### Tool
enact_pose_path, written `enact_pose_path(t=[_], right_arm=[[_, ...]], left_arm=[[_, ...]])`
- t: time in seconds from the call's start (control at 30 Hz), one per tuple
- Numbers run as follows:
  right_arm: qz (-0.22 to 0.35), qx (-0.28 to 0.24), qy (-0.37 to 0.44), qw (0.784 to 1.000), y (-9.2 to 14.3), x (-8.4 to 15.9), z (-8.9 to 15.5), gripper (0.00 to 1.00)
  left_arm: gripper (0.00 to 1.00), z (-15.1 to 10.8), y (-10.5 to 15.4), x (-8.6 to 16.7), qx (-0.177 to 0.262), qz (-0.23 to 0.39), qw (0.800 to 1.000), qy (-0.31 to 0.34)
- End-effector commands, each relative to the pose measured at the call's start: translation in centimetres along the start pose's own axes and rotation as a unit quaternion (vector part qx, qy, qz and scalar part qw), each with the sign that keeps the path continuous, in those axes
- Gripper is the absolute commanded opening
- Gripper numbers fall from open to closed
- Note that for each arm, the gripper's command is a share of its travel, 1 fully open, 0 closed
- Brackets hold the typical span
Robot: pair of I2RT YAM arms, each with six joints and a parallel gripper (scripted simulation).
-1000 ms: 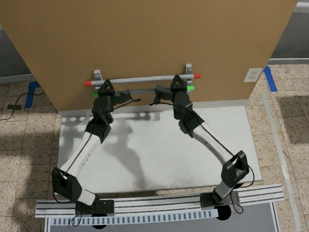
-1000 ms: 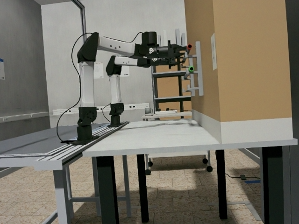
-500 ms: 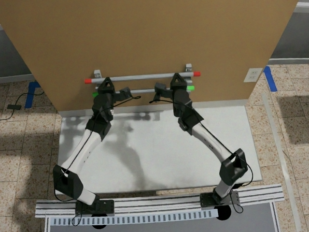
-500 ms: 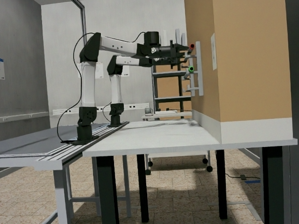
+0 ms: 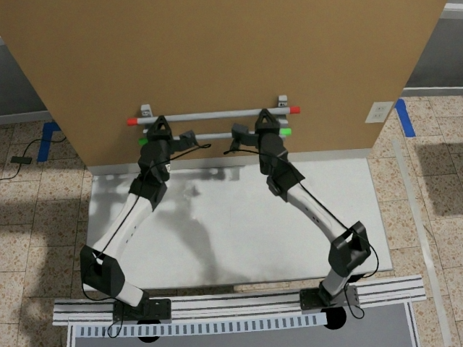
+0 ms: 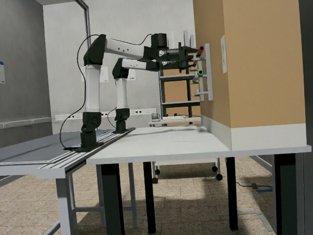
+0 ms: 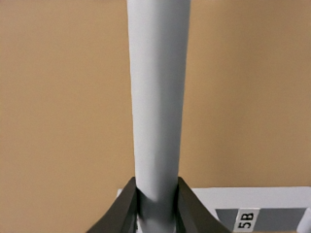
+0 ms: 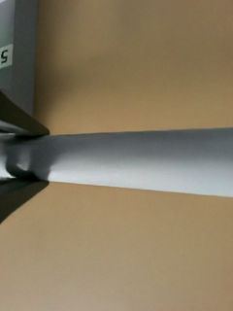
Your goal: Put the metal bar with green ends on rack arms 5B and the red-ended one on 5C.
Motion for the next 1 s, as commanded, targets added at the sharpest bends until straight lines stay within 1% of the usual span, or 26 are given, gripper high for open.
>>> enact_pose_path(t=[0.0, 0.97], right_arm=[[-0.011, 0.009, -0.001, 1.000, -0.2, -0.6, 0.4, 0.00], [-0.011, 0.009, -0.001, 1.000, -0.3, -0.8, 1.7, 0.00]], left_arm=[[0.00, -0.3, -0.1, 0.1, -0.011, 0.001, 1.000, 0.001], [0.00, -1.6, -0.2, 0.3, -0.011, 0.001, 1.000, 0.001]])
Point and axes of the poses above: on each arm, the point where the finger pads meet when closed, its own y axis back along the fingers, its own z axis across the jaws, x = y × z, the point moved 3 cm from there along y, back along the fingers, and after that the axes turned 8 degrees about y, right-handed, at the moved point
